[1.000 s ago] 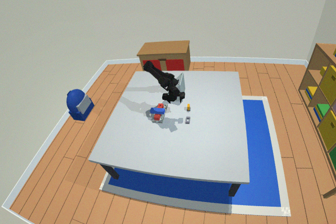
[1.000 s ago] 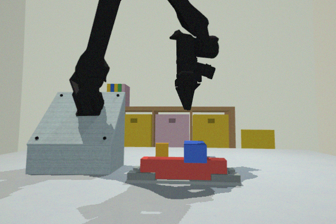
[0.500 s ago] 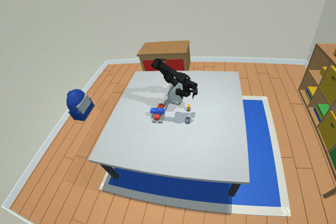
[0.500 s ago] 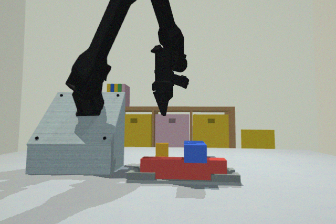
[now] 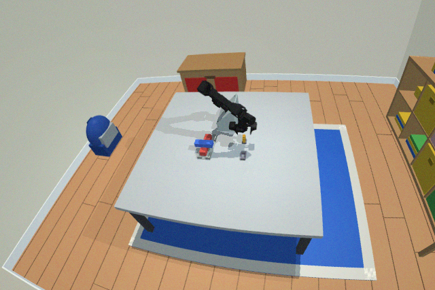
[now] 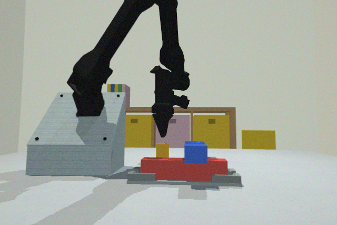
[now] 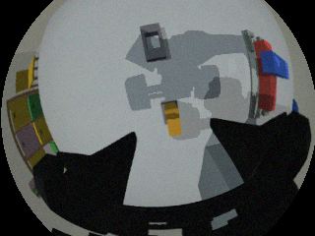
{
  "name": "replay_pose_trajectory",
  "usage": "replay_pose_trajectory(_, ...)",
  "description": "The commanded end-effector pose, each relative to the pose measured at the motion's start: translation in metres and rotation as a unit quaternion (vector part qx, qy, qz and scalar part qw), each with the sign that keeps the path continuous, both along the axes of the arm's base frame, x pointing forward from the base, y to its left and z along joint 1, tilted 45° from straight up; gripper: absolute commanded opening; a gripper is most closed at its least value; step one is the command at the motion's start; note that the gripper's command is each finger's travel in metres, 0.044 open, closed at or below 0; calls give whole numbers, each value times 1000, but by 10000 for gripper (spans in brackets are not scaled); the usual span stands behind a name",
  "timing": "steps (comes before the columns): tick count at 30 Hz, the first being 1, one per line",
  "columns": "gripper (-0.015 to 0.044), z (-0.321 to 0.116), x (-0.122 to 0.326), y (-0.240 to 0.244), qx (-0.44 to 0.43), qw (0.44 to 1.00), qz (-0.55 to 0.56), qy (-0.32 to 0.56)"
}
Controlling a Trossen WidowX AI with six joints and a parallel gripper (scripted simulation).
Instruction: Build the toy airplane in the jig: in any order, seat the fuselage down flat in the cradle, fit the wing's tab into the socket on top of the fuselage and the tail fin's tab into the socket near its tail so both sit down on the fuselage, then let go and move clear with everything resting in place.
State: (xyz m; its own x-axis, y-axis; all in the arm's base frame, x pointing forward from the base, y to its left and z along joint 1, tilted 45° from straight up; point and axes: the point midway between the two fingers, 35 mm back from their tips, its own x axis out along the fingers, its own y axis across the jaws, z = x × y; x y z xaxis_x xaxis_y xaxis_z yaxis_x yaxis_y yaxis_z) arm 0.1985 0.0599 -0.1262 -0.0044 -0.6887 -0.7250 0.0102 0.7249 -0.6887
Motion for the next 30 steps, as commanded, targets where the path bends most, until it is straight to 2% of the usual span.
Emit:
replay_pose_trajectory(1,440,-4,-3,-7,-5,1000,3,5)
replay_pose_trajectory(30,440,-35,-3,-38,-6,1000,3,5)
